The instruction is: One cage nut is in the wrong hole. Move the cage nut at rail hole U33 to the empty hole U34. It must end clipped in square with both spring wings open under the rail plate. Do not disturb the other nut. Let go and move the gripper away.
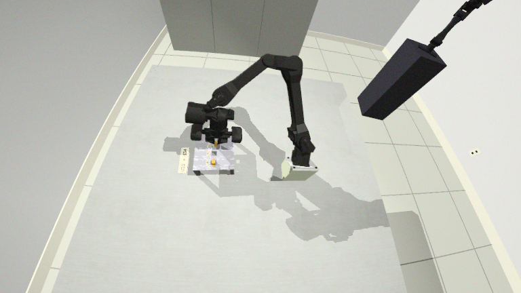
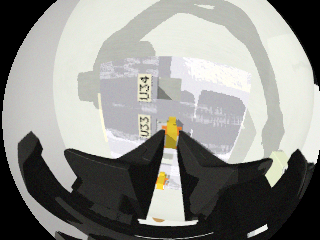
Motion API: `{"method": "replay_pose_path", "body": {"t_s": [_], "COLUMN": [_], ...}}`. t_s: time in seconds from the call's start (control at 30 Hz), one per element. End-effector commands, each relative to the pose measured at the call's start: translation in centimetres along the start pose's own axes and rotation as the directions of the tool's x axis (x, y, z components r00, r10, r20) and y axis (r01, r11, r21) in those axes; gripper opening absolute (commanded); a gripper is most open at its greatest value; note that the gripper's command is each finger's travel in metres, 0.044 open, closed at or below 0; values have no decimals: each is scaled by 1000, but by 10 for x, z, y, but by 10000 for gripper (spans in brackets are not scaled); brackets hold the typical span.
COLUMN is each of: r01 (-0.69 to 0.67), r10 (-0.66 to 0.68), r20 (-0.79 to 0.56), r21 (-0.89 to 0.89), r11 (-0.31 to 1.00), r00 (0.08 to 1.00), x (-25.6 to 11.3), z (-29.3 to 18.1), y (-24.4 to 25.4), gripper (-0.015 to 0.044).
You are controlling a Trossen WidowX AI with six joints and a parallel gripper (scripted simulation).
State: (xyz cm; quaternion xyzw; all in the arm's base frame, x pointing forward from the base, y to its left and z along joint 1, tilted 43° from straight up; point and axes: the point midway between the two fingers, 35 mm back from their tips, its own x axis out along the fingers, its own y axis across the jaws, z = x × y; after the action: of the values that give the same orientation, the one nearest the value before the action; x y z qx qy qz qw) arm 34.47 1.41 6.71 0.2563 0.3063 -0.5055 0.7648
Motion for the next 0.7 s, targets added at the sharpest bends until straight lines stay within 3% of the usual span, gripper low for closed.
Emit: {"method": "replay_pose_path", "body": {"t_s": [0.0,0.67], "r01": [-6,-31], "r10": [6,31], "r20": [1,1], "r21": [-4,-4], "r11": [1000,1000], "r00": [1000,1000], "x": [0,0], "z": [0,0], "y": [-1,-2], "gripper": [33,33]}}
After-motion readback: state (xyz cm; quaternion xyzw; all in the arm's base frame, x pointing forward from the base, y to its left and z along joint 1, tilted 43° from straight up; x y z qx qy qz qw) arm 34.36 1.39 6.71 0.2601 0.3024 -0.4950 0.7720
